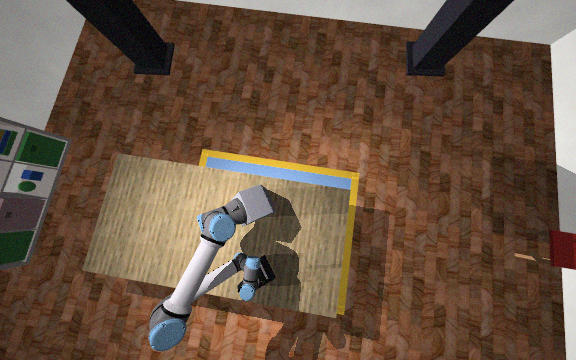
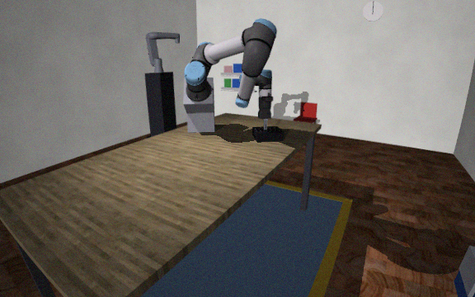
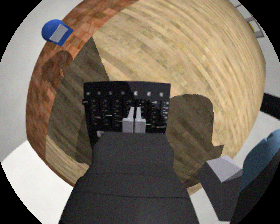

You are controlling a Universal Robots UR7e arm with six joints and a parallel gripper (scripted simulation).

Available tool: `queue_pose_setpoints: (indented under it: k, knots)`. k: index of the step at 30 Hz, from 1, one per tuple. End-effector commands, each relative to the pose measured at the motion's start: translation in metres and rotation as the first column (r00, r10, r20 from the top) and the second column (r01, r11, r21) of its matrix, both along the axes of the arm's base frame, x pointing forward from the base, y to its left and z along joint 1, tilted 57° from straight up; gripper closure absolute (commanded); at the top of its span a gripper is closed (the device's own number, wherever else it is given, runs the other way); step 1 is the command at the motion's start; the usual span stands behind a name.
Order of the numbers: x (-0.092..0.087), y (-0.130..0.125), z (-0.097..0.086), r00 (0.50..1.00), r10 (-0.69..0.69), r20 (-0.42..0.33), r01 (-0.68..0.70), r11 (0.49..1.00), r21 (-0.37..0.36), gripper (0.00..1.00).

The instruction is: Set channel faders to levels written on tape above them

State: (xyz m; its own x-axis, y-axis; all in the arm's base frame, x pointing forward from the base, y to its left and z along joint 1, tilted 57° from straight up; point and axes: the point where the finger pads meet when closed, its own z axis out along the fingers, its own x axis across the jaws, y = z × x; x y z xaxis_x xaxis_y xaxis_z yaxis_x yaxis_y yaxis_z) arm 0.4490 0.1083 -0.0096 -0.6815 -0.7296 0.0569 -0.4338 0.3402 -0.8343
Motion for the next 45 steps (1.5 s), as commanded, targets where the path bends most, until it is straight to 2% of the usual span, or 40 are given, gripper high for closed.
queue_pose_setpoints:
  k: [1,45]
  knots:
    - [0.0004,0.0016,-0.0003,1.0,0.002,0.002,-0.002,1.0,0.001,1.0]
    - [0.0024,0.0,0.0036,1.0,0.002,0.002,-0.002,1.0,0.001,1.0]
